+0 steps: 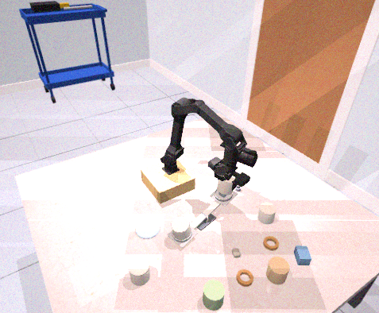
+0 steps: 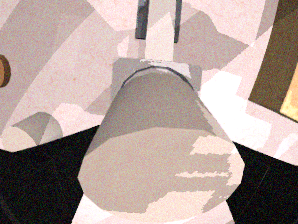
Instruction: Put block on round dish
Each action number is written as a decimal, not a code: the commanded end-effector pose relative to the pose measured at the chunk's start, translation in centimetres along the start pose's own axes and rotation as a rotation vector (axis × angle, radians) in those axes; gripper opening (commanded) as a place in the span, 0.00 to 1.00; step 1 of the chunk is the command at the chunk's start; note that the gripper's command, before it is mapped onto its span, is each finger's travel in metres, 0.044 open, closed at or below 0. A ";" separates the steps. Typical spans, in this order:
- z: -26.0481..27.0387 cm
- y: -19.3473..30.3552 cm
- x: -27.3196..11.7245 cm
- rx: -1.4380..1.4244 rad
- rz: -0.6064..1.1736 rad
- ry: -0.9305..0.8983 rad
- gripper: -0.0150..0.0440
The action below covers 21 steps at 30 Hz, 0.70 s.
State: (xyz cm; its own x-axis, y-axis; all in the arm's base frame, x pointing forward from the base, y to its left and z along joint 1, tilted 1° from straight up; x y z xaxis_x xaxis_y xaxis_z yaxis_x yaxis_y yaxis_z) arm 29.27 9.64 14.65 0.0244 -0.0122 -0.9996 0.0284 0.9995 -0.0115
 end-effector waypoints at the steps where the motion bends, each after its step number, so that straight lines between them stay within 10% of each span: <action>1: 0.1 0.4 -1.1 -0.002 0.019 -0.019 0.25; 21: -0.2 0.2 -3.6 -0.002 0.019 -0.019 0.25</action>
State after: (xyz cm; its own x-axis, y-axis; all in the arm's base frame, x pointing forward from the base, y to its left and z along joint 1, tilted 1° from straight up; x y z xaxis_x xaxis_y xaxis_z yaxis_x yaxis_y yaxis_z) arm 29.03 9.88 17.53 0.0341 -0.0001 -0.9994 0.0219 0.9998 0.0007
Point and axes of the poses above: the point midway between the two fingers, 35 mm back from their tips, its own x axis out along the fingers, its own z axis across the jaws, y = z × x, the point moved 5 cm from there along -x, back along the fingers, and after that the axes turned 9 degrees about x, right-handed, at the moved point
